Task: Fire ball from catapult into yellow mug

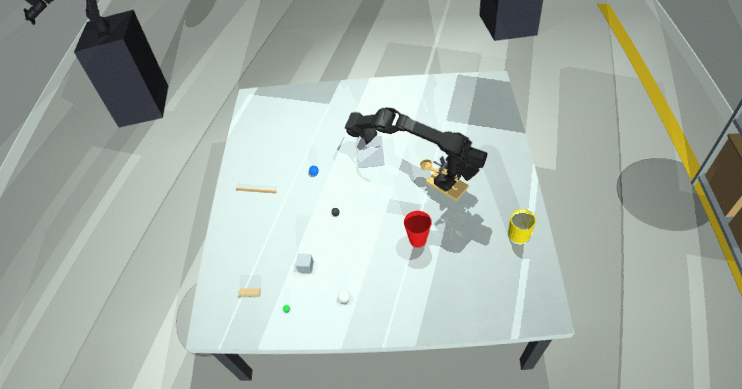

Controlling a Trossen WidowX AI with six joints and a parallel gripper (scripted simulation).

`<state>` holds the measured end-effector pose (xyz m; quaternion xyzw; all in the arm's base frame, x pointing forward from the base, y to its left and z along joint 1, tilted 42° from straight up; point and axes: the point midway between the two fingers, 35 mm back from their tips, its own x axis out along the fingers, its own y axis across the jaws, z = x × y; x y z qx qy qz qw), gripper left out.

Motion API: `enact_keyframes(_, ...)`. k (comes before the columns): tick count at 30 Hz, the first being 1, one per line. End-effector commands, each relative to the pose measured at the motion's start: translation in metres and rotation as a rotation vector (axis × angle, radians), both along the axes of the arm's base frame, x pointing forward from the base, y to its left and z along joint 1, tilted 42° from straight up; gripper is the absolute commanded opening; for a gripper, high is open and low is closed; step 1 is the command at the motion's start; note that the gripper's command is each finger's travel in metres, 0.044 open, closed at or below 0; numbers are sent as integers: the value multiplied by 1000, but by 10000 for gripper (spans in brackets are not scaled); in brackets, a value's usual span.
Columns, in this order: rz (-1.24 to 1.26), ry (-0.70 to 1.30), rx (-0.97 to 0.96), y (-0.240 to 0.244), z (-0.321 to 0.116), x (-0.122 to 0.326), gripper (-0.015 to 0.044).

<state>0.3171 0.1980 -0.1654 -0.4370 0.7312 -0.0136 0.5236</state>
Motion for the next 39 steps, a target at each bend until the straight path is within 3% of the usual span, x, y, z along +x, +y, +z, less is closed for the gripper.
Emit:
enact_keyframes(1,-4,-6,8,3,4,2,0)
enact_keyframes(35,-11,-2,5,-25,-29,-1,0)
enact_keyframes(39,-11,-2,5,-25,-29,-1,105)
